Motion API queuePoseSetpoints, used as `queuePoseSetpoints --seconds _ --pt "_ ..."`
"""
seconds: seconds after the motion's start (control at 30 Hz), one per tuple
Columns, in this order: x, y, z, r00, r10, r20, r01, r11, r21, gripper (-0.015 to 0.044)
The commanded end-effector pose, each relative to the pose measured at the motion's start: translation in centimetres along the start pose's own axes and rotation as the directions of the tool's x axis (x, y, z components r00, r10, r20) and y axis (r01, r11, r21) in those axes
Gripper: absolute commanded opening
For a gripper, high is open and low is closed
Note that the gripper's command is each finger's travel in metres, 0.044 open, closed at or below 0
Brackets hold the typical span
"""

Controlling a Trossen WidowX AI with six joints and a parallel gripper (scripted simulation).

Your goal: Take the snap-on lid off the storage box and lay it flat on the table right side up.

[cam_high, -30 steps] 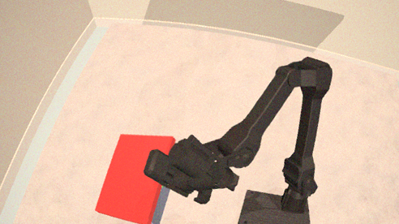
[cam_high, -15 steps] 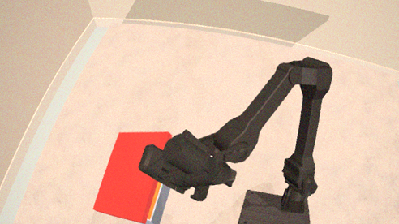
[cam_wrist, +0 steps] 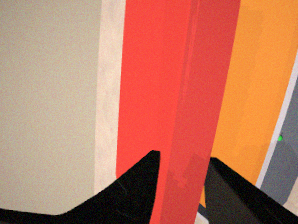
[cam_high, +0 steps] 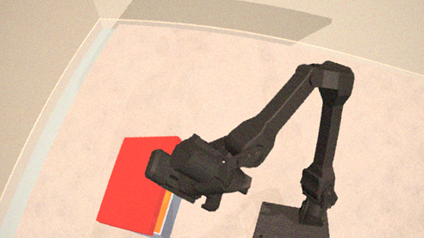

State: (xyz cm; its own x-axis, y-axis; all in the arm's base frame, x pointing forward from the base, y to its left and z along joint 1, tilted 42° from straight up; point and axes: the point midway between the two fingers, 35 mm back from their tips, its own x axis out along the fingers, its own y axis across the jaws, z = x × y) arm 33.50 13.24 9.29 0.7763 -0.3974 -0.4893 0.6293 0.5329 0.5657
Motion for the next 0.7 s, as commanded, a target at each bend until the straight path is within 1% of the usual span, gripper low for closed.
queuePoseSetpoints --seconds 0.0,0.67 --pt "-0.6 0.9 0.0 1.000 0.011 0.001 -0.011 1.000 0.013 0.0000" --pt "-2.2 2.8 0.0 1.000 0.011 0.000 -0.011 1.000 0.013 0.0000"
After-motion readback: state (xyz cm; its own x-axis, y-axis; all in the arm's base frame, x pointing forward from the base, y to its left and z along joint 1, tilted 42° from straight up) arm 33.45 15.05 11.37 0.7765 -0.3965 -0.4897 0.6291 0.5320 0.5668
